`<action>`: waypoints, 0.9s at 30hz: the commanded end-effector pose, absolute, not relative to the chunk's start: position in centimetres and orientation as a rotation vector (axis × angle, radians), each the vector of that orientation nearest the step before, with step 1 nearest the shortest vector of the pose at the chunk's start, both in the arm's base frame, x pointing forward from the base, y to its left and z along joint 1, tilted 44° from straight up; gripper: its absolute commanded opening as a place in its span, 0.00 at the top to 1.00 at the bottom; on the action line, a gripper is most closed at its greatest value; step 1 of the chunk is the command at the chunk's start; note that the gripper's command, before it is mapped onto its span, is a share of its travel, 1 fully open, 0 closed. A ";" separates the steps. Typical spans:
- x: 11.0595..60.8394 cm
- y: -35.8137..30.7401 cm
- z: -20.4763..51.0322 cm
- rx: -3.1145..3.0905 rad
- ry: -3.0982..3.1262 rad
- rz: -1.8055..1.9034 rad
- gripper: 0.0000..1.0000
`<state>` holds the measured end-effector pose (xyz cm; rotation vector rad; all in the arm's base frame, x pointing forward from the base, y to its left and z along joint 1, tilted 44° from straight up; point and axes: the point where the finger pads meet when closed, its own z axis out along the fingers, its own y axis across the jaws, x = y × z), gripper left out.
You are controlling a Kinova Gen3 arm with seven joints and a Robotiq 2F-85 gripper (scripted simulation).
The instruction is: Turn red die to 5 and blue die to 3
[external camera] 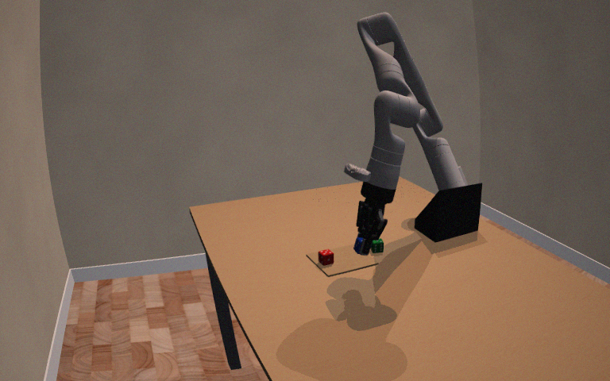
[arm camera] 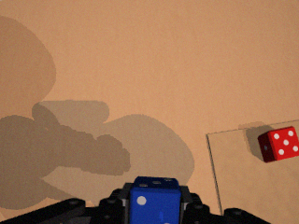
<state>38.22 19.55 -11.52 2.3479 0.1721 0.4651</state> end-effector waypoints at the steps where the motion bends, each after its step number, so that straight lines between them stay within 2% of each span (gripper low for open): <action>1: 37.1 20.1 -11.5 2.323 0.245 0.530 0.74; 27: 36.9 20.0 -11.6 2.155 0.479 1.109 0.74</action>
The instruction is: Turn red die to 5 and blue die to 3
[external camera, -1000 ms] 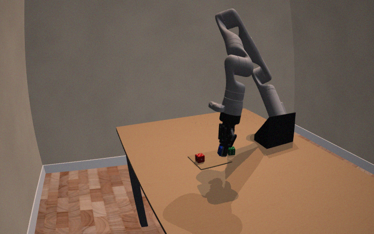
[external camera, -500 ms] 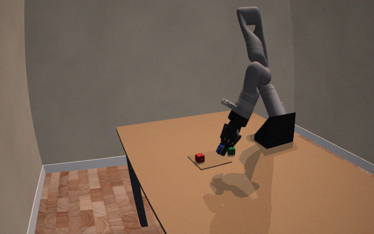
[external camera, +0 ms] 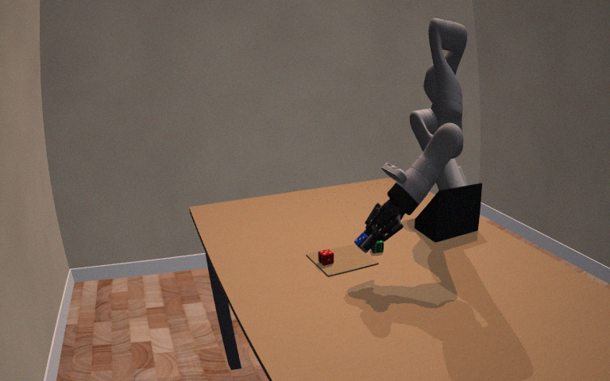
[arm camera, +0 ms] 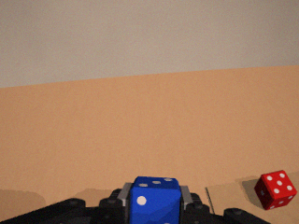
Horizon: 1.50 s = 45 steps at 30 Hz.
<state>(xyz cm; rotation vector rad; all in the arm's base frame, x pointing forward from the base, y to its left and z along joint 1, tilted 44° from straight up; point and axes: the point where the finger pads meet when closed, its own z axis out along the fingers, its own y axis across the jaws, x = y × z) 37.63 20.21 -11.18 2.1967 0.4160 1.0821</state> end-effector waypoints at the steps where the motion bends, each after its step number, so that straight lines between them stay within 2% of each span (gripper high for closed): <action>1: 36.9 20.0 -11.7 2.146 0.487 1.131 0.74; 19: 36.8 20.0 -11.7 2.042 0.579 1.358 0.74; 45: 37.0 18.8 -13.0 2.035 0.585 1.372 0.74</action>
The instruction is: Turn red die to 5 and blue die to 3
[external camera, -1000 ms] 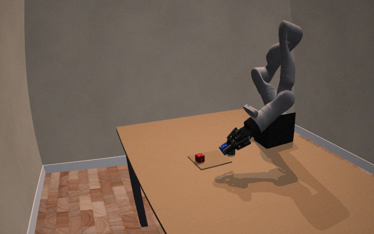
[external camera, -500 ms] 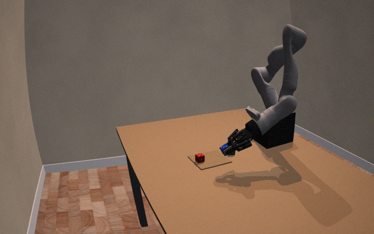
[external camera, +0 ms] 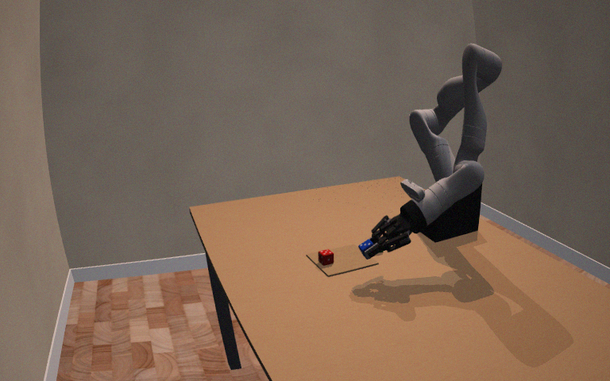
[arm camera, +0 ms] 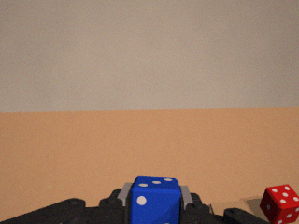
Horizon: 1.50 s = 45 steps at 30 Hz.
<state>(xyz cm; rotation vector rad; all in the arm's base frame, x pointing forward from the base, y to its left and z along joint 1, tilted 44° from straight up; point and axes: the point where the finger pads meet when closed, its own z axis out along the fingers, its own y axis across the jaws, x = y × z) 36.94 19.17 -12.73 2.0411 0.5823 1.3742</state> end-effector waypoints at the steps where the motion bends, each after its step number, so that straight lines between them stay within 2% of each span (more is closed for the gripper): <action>1: 37.1 18.6 -13.2 2.035 0.585 1.372 0.74; 14: 37.5 15.8 -16.1 2.035 0.585 1.372 0.74; 45: 37.6 15.4 -16.5 2.035 0.585 1.372 0.74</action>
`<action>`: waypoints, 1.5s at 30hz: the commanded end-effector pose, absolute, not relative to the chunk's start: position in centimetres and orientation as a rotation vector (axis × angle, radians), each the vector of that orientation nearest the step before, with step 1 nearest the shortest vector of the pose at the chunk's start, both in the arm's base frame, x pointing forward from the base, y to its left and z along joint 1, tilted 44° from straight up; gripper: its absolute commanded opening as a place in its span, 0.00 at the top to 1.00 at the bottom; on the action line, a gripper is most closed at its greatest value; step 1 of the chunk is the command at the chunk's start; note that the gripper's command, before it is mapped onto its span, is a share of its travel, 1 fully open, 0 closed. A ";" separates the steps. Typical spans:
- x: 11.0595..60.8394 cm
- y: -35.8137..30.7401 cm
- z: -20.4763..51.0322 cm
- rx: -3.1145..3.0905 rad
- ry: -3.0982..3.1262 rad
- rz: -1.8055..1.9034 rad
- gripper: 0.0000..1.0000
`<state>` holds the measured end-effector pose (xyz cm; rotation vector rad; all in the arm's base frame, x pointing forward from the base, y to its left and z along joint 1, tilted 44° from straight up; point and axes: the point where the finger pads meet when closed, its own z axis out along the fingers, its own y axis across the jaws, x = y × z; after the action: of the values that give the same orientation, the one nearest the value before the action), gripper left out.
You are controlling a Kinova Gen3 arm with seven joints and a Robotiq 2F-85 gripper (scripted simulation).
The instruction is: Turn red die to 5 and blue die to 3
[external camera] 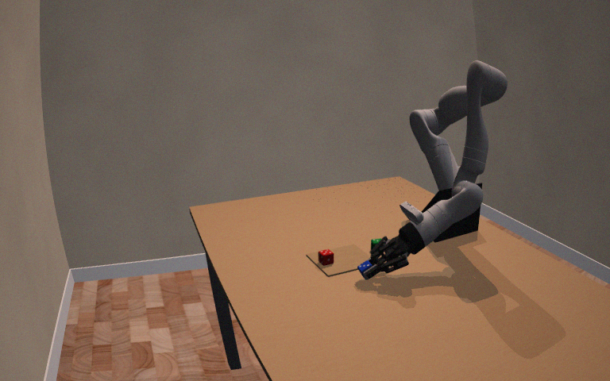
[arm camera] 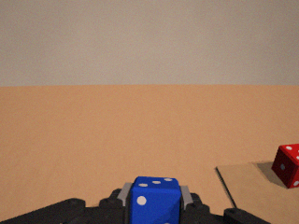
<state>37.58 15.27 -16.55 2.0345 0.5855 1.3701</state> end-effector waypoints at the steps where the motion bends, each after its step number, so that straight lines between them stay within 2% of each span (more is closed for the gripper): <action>1: 37.6 15.4 -16.5 2.035 0.585 1.372 0.74; 45: 37.7 14.7 -17.2 2.035 0.585 1.372 0.74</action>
<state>37.69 14.62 -17.23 2.0347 0.5854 1.3702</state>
